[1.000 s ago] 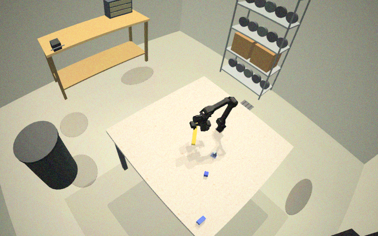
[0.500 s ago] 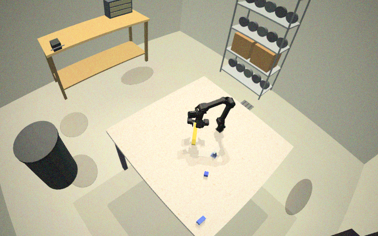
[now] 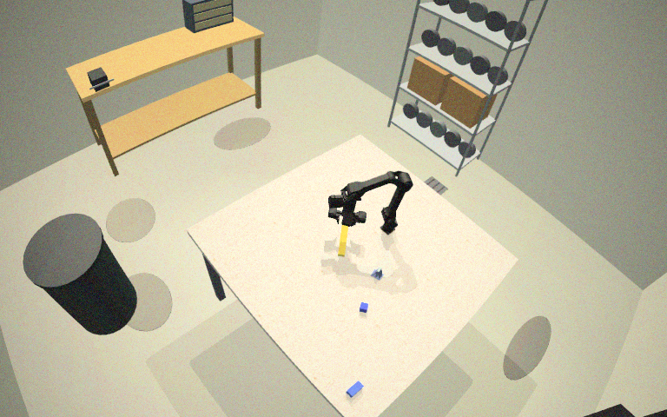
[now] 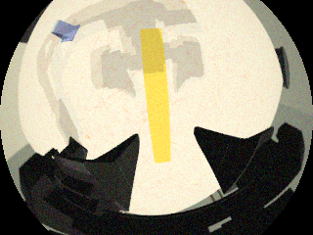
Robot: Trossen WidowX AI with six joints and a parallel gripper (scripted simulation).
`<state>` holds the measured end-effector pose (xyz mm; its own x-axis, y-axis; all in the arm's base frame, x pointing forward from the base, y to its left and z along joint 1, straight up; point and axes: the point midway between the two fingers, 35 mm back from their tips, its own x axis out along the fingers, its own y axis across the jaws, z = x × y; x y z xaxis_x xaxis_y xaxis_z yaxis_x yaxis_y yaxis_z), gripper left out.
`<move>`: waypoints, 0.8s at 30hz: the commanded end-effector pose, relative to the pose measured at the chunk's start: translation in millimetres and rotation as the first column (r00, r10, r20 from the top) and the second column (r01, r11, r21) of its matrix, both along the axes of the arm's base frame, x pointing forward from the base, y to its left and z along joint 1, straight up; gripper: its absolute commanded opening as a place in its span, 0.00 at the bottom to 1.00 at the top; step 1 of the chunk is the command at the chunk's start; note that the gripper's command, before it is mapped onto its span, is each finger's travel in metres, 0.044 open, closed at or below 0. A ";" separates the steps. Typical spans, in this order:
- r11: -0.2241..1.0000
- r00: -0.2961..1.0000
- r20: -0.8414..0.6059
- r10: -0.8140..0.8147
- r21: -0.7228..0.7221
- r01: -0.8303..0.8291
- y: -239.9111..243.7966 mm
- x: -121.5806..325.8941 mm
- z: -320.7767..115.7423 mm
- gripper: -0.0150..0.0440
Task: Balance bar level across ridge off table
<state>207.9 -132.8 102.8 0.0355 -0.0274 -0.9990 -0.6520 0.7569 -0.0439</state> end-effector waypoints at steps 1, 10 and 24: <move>1.000 1.000 -0.013 -0.006 0.013 0.006 1.7 -2.3 -26.0 0.79; 1.000 1.000 -0.013 -0.006 0.013 0.006 1.8 -2.4 -32.2 0.79; 1.000 1.000 -0.013 -0.006 0.013 0.006 1.5 -2.0 -54.0 0.79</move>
<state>207.2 -132.6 56.6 0.0270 -0.0213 -0.9994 -0.6508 0.7585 -0.0338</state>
